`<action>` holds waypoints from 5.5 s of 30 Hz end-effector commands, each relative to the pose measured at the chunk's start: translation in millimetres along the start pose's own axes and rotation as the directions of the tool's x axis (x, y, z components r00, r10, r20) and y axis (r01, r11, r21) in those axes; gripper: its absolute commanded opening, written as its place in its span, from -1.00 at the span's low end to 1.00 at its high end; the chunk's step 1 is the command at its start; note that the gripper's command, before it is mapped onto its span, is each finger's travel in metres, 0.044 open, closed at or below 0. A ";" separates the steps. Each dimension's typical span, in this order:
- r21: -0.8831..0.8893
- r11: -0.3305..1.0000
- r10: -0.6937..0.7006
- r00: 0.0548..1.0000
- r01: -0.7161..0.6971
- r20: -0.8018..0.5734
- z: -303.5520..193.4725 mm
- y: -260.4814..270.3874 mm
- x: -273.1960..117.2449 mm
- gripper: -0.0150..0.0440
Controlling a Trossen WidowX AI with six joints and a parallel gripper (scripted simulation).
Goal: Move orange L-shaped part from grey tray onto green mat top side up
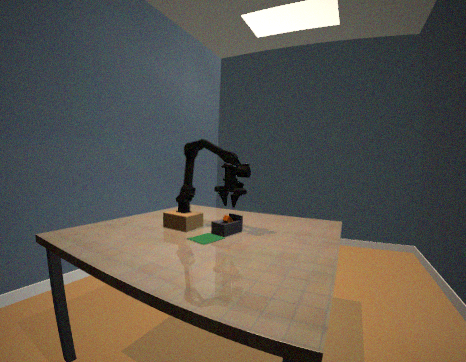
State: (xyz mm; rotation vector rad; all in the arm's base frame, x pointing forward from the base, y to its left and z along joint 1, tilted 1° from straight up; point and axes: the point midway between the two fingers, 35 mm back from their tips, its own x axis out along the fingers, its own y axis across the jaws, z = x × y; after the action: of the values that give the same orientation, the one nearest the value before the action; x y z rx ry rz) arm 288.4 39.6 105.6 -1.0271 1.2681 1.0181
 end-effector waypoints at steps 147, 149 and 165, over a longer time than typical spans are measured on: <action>-0.097 0.995 0.003 1.000 -0.004 -0.008 -60.2 -0.7 -8.1 -0.49; -0.097 0.995 0.003 1.000 -0.004 -0.009 -68.9 -1.0 -8.0 -0.49; -0.097 0.995 0.003 1.000 -0.005 -0.016 -138.6 -1.3 -8.7 -0.49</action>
State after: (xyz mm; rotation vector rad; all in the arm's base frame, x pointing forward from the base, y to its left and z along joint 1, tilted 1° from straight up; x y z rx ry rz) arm 258.5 -84.6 109.8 -1.1057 1.2511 1.0841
